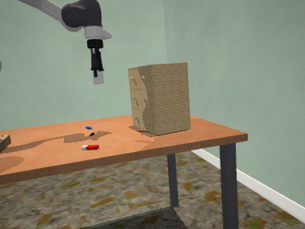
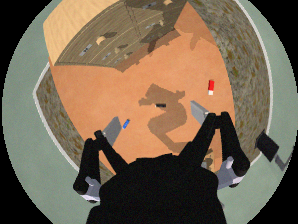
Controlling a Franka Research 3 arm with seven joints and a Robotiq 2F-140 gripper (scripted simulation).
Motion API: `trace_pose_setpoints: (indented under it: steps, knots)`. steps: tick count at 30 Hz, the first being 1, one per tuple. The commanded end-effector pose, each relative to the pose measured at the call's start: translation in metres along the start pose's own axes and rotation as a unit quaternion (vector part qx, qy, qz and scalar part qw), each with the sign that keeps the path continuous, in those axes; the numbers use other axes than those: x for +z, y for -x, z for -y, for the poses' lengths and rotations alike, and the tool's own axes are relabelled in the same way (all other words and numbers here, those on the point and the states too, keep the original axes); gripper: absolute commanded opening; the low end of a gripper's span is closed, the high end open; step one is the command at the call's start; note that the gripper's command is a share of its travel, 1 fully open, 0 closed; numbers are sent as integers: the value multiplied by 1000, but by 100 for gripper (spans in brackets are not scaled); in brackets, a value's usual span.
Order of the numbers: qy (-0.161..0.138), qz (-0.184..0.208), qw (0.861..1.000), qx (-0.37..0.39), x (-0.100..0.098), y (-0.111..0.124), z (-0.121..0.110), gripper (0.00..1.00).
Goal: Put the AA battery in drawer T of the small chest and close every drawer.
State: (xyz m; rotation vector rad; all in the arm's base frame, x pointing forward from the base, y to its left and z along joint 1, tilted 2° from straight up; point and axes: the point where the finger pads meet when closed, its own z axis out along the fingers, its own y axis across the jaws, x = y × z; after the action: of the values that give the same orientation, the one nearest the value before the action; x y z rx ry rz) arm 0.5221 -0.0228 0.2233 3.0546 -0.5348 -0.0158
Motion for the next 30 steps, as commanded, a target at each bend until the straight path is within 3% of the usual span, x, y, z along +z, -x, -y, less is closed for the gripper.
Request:
trace_pose_setpoints:
  steps: [1, 30]
  knots:
    - [-5, -8, 997, -82, -1, -2, 2, 100]
    - [-4, -8, 982, -187, -1, -2, 10, 100]
